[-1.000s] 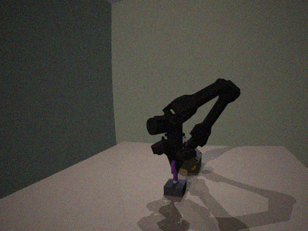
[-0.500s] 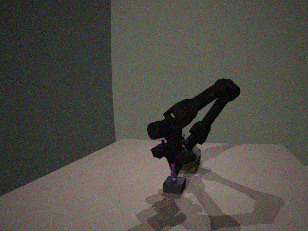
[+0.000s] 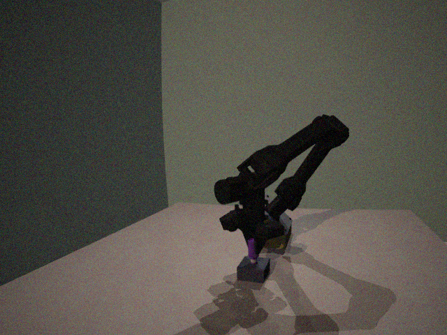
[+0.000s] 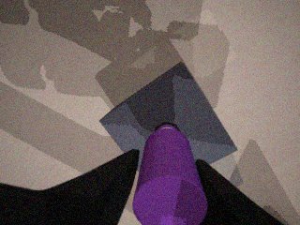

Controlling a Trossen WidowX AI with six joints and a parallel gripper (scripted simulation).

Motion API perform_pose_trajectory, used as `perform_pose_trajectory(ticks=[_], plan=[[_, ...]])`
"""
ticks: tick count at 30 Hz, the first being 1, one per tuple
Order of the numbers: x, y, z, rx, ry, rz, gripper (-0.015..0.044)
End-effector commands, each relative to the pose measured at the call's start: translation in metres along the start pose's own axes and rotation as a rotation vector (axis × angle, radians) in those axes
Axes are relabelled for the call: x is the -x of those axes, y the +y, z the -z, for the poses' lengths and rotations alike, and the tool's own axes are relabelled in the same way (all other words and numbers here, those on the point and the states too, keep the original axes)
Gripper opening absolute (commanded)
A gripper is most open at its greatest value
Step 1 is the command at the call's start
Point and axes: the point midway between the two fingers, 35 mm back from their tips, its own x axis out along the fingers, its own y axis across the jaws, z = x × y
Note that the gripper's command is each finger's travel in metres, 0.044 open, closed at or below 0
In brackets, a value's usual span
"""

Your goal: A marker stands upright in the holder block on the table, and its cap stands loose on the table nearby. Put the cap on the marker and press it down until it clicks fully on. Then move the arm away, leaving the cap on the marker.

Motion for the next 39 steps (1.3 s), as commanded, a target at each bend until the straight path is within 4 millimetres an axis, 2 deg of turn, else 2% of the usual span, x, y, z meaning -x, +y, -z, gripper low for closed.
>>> perform_pose_trajectory(ticks=[1, 9, 11, 15, 17, 19, 21, 27, 29, 36, 39], plan=[[0.0, 0.0, 0.0, 0.0, 0.0, 0.0, 0.0236], [0.0, 0.0, 0.0, 0.0, 0.0, 0.0, 0.044], [0.009, 0.0, -0.001, 0.0, -0.002, 0.002, 0.044], [0.065, 0.0, -0.002, -0.001, -0.002, 0.003, 0.044], [0.075, -0.001, 0.0, -0.001, -0.001, 0.003, 0.044], [0.075, -0.001, 0.0, -0.001, -0.001, 0.003, 0.044], [0.074, -0.001, -0.001, 0.056, -0.001, 0.002, 0.0387], [0.067, -0.004, -0.001, 0.592, -0.001, -0.001, 0.023], [0.065, -0.004, -0.002, 0.706, -0.001, -0.002, 0.0177], [0.065, -0.004, -0.002, 0.721, -0.001, -0.002, 0.0], [0.065, -0.004, -0.002, 0.721, -0.001, -0.002, 0.0]])
